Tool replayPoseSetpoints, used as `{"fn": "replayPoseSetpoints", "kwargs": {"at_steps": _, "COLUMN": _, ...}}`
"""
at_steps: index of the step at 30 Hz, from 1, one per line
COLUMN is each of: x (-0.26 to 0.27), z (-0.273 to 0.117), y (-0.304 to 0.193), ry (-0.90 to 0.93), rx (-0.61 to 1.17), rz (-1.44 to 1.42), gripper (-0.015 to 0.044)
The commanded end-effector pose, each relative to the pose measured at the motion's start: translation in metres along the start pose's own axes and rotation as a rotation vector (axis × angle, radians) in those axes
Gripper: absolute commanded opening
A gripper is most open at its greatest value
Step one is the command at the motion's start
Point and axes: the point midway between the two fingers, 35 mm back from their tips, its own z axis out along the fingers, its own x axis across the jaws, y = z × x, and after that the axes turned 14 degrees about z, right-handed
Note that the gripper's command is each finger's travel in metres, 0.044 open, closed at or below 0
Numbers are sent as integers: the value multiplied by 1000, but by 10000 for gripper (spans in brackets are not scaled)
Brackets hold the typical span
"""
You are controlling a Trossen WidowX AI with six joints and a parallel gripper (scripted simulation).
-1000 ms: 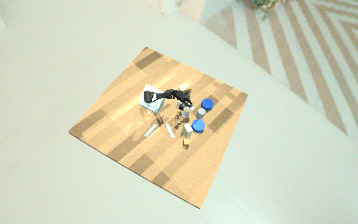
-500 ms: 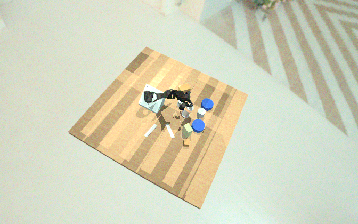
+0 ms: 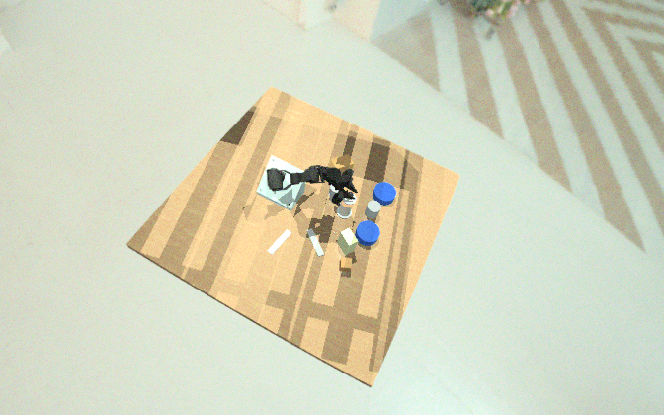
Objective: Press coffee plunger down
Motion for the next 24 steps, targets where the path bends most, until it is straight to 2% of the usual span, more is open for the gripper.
{"fn": "replayPoseSetpoints", "kwargs": {"at_steps": 1, "x": 0, "z": 0, "y": 0, "ry": 2, "rx": 0, "rz": 0, "gripper": 250}}
{"fn": "replayPoseSetpoints", "kwargs": {"at_steps": 8, "x": 0, "z": 0, "y": 0, "ry": 2, "rx": 0, "rz": 0, "gripper": 434}}
{"fn": "replayPoseSetpoints", "kwargs": {"at_steps": 14, "x": 3, "z": -8, "y": 9, "ry": 4, "rx": 5, "rz": 0, "gripper": 440}}
{"fn": "replayPoseSetpoints", "kwargs": {"at_steps": 21, "x": 8, "z": -60, "y": 54, "ry": 3, "rx": 17, "rz": -4, "gripper": 440}}
{"fn": "replayPoseSetpoints", "kwargs": {"at_steps": 24, "x": 8, "z": -62, "y": 54, "ry": 3, "rx": 17, "rz": -5, "gripper": 440}}
